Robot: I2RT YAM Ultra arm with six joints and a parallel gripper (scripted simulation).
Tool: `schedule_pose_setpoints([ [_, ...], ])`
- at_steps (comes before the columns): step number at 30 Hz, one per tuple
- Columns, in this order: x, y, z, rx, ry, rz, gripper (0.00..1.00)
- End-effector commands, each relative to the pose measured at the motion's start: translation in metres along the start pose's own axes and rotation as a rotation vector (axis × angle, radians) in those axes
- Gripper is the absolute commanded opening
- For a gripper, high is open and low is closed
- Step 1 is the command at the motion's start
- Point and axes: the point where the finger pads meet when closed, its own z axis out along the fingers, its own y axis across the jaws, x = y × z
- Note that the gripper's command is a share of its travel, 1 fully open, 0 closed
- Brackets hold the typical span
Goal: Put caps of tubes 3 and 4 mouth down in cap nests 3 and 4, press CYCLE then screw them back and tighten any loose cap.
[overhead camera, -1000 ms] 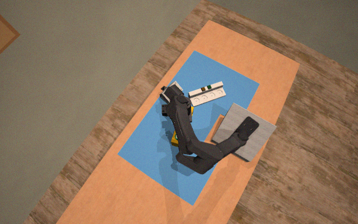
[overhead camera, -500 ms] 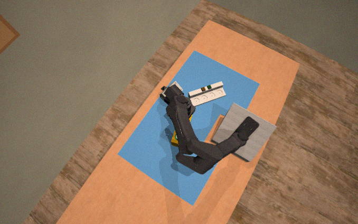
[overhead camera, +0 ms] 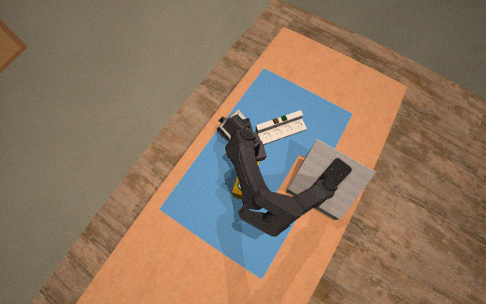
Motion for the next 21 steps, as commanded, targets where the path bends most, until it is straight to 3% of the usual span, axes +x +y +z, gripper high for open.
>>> schedule_pose_setpoints([
  [1, -0.0016, 0.0017, -0.0027, -0.007, -0.008, 0.277, 0.49],
  [3, -0.0016, 0.0017, -0.0027, -0.007, -0.008, 0.277, 0.49],
  [5, -0.0016, 0.0018, -0.0027, -0.008, -0.007, 0.454, 0.49],
  [15, -0.0016, 0.0022, -0.0028, -0.009, -0.005, 0.878, 0.49],
  [17, -0.0016, 0.0022, -0.0027, -0.01, -0.005, 1.029, 0.49],
  [20, -0.0017, 0.0023, -0.0028, -0.01, -0.005, 1.045, 0.49],
  [21, -0.0017, 0.0023, -0.0028, -0.01, -0.004, 1.126, 0.49],
])
